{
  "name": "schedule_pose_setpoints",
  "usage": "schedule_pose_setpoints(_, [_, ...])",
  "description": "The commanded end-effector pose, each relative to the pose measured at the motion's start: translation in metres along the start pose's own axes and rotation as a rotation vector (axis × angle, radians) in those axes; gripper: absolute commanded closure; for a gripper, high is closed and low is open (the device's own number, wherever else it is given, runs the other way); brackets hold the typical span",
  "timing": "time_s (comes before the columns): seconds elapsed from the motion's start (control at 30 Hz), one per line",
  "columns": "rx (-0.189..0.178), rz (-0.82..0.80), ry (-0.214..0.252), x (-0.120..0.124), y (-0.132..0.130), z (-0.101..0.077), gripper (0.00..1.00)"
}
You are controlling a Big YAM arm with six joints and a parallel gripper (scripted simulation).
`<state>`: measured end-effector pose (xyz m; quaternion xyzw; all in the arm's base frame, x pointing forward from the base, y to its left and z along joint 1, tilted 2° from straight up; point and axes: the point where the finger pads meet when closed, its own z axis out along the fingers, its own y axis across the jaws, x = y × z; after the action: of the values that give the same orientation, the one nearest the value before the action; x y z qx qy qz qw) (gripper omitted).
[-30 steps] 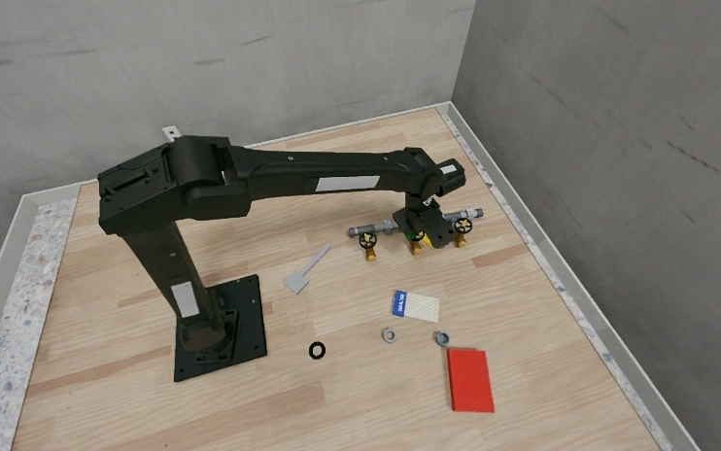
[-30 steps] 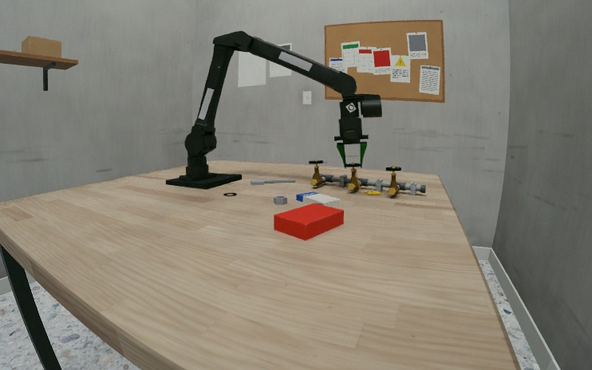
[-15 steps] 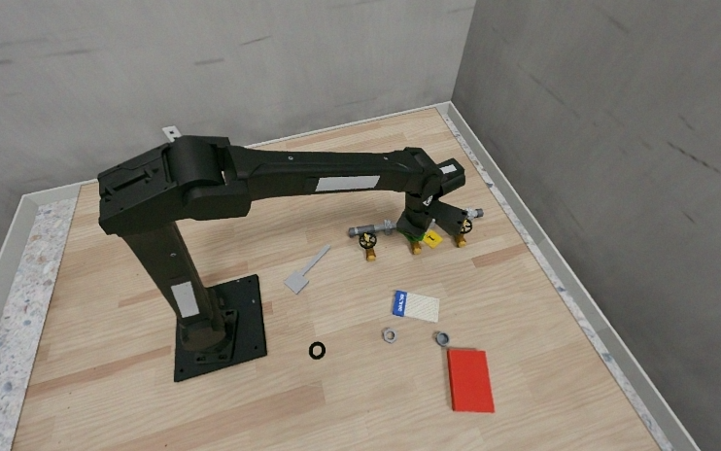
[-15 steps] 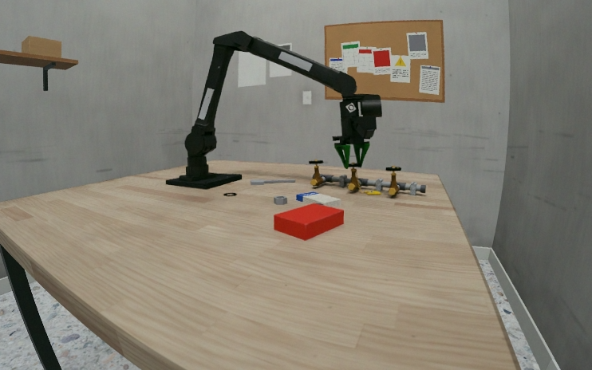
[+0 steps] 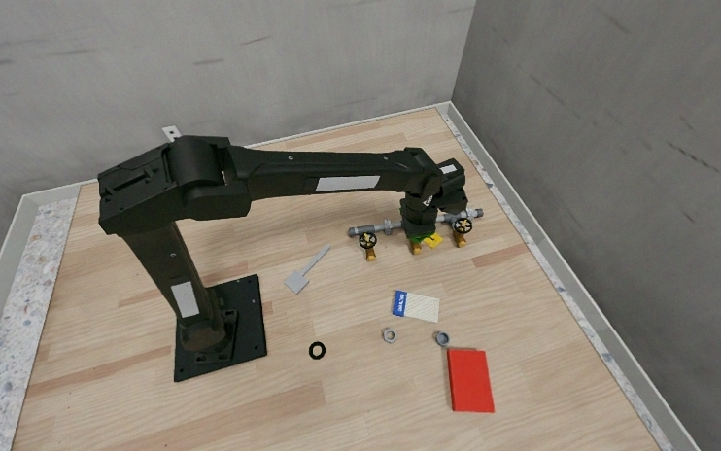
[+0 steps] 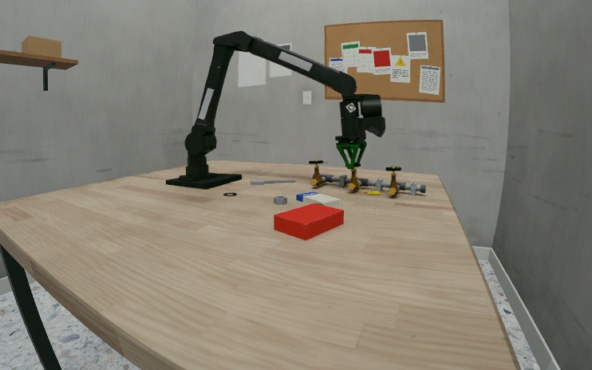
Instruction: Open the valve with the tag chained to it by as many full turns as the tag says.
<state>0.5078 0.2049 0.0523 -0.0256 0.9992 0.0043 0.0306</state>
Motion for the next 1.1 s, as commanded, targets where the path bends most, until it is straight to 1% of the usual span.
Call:
schedule_pose_setpoints(0.0, [-0.003, -0.352, -0.025, -0.011, 0.0039, -0.0126, 1.0])
schedule_pose_setpoints(0.47, [0.005, -0.978, -0.026, -0.0109, 0.004, -0.0125, 1.0])
schedule_pose_setpoints(0.53, [0.005, -0.978, -0.026, -0.0109, 0.004, -0.0125, 1.0])
schedule_pose_setpoints(0.57, [0.006, -1.09, -0.026, -0.0109, 0.004, -0.0125, 1.0])
schedule_pose_setpoints(0.97, [0.011, -1.625, -0.025, -0.0107, 0.0041, -0.0123, 1.0])
schedule_pose_setpoints(1.07, [0.011, -1.642, -0.025, -0.0107, 0.004, -0.0123, 1.0])
